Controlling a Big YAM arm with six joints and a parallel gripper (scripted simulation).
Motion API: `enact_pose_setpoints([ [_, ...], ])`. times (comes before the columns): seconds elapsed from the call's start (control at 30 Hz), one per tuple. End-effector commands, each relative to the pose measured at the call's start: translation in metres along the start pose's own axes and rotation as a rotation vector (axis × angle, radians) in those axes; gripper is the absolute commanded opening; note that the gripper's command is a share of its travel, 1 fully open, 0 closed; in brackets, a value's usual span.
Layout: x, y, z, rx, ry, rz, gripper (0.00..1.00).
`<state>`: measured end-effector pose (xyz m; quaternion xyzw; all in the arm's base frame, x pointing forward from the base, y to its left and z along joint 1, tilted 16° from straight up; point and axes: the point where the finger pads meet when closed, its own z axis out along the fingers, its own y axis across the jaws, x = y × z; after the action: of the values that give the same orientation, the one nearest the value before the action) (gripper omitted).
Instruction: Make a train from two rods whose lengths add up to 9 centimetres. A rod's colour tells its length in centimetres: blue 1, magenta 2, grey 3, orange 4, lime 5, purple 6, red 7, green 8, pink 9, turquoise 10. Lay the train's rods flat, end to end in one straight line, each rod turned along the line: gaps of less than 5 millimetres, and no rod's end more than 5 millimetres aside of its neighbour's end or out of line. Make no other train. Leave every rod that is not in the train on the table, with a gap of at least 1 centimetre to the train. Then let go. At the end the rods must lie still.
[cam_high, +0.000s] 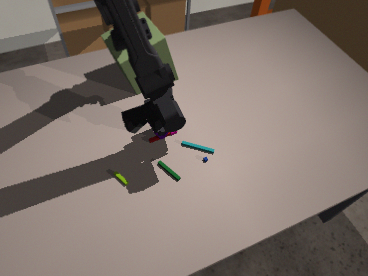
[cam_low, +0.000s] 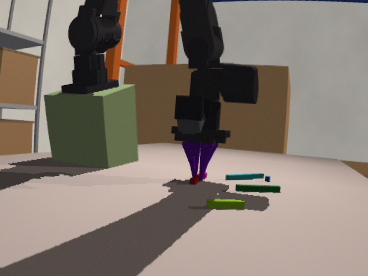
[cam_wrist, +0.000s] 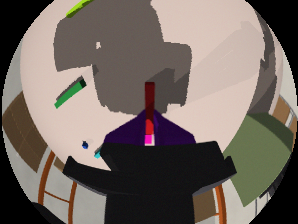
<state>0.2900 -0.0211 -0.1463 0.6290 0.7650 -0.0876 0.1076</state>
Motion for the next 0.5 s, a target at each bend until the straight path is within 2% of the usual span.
enact_pose_setpoints([
  [0.0,-0.0076,0.0206,-0.0058,-0.051,-0.007,0.012,0.04],
  [0.23,-0.0076,0.0206,-0.0058,-0.051,-0.007,0.012,0.04],
  [0.37,-0.0076,0.0206,-0.0058,-0.051,-0.007,0.012,0.12],
  [0.47,-0.0076,0.0206,-0.0058,-0.051,-0.007,0.012,0.12],
])
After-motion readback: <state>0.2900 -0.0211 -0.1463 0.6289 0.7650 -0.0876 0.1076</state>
